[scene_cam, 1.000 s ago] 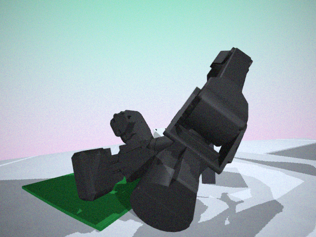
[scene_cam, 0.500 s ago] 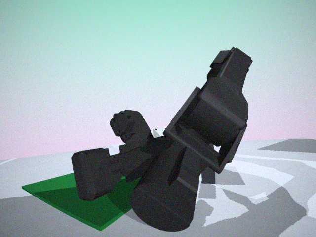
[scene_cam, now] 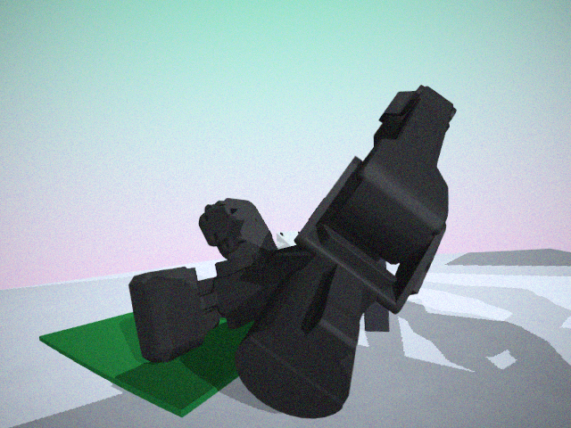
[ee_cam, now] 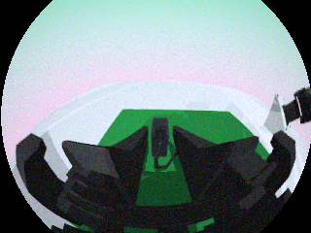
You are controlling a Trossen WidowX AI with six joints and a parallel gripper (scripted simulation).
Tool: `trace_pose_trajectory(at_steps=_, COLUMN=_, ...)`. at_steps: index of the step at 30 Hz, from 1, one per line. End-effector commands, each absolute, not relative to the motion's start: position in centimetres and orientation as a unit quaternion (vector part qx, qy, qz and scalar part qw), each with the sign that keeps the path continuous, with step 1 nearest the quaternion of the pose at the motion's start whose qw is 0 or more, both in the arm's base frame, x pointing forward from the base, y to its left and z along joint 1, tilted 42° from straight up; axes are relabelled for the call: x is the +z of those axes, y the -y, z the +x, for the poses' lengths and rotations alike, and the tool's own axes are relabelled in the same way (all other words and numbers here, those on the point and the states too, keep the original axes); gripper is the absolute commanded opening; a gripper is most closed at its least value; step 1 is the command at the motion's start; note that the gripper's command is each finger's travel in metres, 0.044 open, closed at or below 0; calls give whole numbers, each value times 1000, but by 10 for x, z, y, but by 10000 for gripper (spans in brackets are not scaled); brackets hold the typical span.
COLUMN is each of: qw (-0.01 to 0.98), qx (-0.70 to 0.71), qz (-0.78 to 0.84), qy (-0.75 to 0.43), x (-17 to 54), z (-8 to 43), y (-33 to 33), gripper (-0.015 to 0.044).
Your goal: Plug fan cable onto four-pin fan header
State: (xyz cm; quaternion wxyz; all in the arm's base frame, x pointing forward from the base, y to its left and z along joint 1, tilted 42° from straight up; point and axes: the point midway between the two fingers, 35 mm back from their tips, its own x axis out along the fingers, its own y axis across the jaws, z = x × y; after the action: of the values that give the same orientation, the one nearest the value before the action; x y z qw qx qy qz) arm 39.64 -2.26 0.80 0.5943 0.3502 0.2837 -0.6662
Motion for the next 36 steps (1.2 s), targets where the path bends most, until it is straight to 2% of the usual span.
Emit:
trace_pose_trajectory(at_steps=1, qw=594, qx=-666, qz=350, qy=-284, x=8, z=396, y=22, gripper=140)
trace_pose_trajectory(at_steps=36, qw=594, qx=-665, qz=352, qy=-284, x=103, z=398, y=-1, gripper=140)
